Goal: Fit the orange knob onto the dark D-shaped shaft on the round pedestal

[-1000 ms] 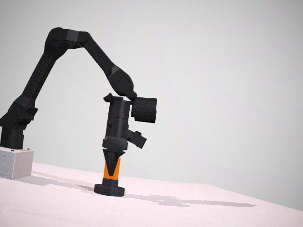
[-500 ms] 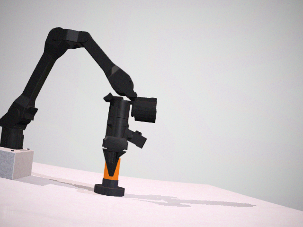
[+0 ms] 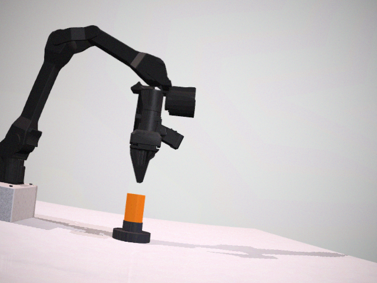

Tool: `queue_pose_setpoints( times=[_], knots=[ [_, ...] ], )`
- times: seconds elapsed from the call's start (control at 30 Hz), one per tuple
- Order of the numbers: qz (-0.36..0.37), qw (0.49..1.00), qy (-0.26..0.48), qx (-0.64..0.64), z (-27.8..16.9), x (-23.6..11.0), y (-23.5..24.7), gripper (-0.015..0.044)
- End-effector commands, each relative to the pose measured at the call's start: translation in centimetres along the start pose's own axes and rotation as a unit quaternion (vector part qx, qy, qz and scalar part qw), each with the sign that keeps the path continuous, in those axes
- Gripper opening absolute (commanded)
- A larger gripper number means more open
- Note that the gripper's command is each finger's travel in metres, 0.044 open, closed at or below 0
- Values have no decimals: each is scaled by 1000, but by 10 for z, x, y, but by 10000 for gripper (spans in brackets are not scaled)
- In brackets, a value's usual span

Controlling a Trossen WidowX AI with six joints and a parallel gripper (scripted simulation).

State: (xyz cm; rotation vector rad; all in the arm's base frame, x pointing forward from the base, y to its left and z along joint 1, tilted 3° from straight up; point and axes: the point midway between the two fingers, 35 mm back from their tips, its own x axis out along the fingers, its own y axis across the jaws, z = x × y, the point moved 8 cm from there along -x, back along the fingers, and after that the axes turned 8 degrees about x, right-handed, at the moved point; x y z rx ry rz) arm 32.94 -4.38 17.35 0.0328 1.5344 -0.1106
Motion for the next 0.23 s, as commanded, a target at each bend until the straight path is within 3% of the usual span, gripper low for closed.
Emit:
queue_pose_setpoints(
  times=[0.0, 0.2],
  knots=[
    [0, 1000, 0, 3, -1, -21, 0, 440],
    [0, 1000, 0, 3, 0, -21, 0, 440]
  ],
)
